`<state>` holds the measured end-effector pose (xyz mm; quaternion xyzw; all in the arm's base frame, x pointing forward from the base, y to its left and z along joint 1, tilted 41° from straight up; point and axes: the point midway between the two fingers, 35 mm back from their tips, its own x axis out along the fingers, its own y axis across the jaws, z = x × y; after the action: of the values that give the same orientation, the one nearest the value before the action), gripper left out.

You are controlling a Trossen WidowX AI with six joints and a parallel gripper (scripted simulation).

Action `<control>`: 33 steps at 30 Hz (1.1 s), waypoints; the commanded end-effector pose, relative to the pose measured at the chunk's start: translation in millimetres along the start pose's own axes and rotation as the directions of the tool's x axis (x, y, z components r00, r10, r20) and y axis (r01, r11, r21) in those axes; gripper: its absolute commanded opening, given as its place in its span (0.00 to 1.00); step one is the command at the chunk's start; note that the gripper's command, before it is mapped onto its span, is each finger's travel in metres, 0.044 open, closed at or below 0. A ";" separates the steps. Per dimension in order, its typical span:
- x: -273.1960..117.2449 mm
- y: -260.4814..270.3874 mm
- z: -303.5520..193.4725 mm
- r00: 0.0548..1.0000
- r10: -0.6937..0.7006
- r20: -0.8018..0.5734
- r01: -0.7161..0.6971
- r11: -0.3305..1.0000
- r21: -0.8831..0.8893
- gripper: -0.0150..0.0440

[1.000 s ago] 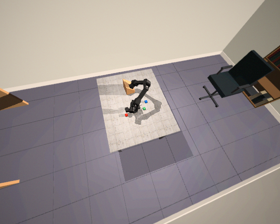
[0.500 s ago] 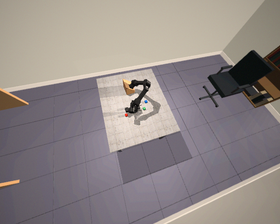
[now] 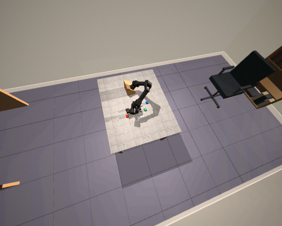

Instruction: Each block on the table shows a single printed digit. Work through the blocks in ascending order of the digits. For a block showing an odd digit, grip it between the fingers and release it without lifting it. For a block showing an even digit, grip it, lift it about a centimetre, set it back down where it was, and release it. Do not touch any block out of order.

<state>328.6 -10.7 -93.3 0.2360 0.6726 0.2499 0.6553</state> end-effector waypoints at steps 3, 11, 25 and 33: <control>0.9 0.5 -0.1 1.000 0.006 0.001 -0.006 1.000 0.004 0.55; 0.9 0.5 -0.1 1.000 0.006 0.001 -0.006 1.000 0.004 0.90; -35.5 -0.1 0.0 1.000 0.004 0.001 -0.004 1.000 0.004 0.93; -116.6 -1.0 0.0 1.000 0.000 0.000 0.000 1.000 0.005 0.58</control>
<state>330.6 -59.7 -38.0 0.2449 0.6778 0.2509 0.6462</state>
